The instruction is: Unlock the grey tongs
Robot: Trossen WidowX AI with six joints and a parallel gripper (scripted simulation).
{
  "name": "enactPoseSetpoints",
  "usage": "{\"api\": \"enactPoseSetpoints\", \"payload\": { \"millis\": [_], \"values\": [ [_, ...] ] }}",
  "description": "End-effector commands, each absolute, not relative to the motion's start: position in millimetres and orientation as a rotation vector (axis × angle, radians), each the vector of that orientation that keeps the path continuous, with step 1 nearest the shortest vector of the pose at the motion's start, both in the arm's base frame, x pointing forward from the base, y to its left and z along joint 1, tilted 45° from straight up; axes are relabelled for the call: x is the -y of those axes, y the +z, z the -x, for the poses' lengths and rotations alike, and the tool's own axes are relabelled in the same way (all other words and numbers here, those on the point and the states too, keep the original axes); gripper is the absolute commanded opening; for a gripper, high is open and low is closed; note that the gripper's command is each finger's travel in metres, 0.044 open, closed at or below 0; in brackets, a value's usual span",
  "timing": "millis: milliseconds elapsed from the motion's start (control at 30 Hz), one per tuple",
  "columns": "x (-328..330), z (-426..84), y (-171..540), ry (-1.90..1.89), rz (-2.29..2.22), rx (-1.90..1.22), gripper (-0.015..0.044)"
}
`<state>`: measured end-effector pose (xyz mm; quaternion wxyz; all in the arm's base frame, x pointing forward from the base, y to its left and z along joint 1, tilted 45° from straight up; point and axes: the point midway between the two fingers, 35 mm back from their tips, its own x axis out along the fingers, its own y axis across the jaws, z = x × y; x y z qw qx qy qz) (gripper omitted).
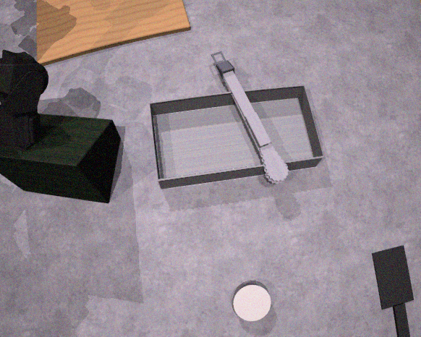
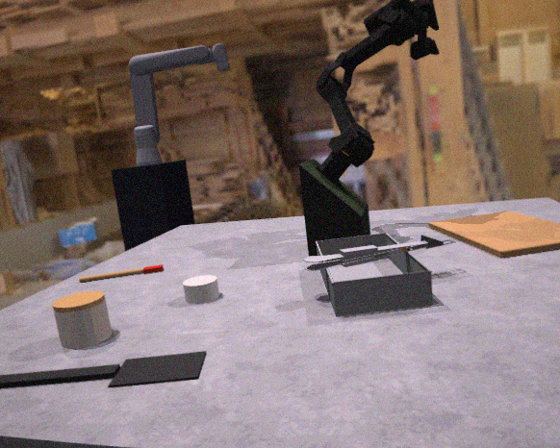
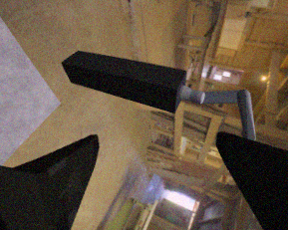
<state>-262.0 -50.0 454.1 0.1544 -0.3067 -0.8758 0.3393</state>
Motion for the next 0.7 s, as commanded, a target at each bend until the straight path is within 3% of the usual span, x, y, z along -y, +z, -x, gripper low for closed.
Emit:
{"api": "enactPoseSetpoints", "payload": {
  "millis": [0, 167, 667],
  "values": [
    [50, 262, 455, 0.974, 0.874, 2.507, 0.0374],
    [42, 258, 464, 0.987, 0.815, 2.478, 0.026],
    [14, 227, 506, 1.11, 0.571, 2.303, 0.026]
  ]
}}
